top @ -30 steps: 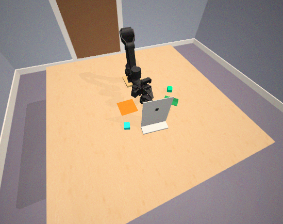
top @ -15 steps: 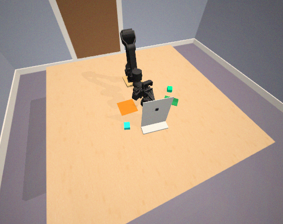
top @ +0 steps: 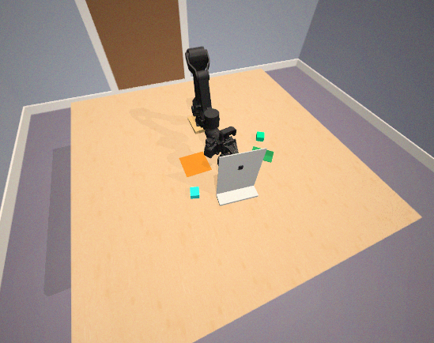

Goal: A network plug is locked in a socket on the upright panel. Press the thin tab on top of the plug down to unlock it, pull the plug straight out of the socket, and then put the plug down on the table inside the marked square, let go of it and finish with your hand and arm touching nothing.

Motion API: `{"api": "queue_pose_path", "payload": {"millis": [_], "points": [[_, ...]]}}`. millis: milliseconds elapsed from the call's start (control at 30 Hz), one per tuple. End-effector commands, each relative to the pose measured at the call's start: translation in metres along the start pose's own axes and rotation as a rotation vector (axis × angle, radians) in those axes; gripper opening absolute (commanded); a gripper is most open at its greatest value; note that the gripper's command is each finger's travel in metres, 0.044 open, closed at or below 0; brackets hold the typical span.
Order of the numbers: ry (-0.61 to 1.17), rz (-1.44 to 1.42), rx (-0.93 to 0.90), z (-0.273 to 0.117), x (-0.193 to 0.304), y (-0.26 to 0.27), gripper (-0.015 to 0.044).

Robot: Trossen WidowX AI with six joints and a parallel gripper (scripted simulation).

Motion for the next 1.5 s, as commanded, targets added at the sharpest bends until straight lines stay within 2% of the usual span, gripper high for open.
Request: {"api": "queue_pose_path", "payload": {"millis": [0, 67, 467, 1467], "points": [[0.001, 0.005, 0.003, 0.004, -0.001, -0.002, 0.0130], [0.001, 0.005, 0.003, 0.004, -0.001, -0.002, 0.0077], [0.001, 0.005, 0.003, 0.004, -0.001, -0.002, 0.0000], [0.001, 0.006, 0.005, -0.012, 0.004, -0.001, 0.0000]]}}
Point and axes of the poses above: the point midway between the two fingers, 35 mm back from their tips, its own z axis out along the fingers, its own y axis across the jaws, x = y × z, the point moved 10 cm from there along -z, back along the fingers, and after that the axes turned 9 degrees about -z, right-handed, at the moved point
